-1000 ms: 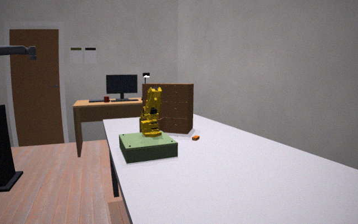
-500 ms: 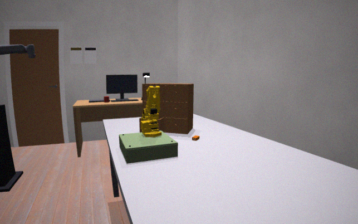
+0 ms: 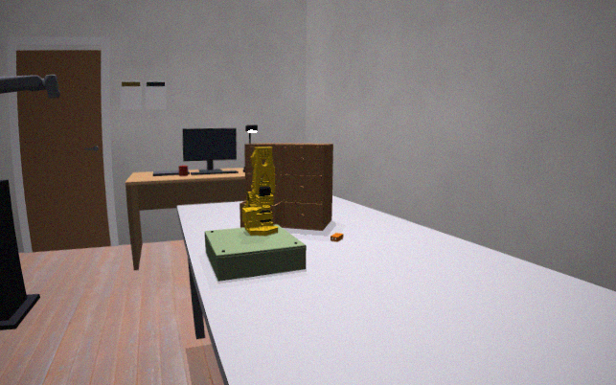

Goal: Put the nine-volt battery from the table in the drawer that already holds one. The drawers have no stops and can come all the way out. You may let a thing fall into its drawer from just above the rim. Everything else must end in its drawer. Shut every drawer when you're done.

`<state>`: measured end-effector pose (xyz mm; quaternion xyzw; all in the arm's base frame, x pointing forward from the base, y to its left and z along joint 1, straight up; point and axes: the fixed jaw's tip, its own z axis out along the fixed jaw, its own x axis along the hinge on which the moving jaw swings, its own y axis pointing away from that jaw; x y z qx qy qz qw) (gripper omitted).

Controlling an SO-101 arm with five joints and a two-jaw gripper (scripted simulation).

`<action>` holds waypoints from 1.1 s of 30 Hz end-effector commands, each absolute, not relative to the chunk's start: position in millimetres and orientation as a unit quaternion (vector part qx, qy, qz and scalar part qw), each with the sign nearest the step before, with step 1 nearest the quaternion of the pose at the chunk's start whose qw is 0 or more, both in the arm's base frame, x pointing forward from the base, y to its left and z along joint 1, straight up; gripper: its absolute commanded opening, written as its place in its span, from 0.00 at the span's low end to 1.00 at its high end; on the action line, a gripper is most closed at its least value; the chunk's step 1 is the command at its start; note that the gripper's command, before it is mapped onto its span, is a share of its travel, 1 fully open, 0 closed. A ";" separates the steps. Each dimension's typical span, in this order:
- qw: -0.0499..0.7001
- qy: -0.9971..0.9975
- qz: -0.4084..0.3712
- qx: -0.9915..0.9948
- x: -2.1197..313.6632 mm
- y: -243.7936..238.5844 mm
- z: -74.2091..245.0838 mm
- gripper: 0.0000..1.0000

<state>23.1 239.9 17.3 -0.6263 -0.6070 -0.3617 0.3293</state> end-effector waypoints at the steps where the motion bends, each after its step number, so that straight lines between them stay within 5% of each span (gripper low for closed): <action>1: 0.336 -0.598 -0.368 -0.628 25.2 242.4 18.4 0.21; 33: 0.337 -0.574 -0.387 -0.637 37.3 239.5 -11.1 0.21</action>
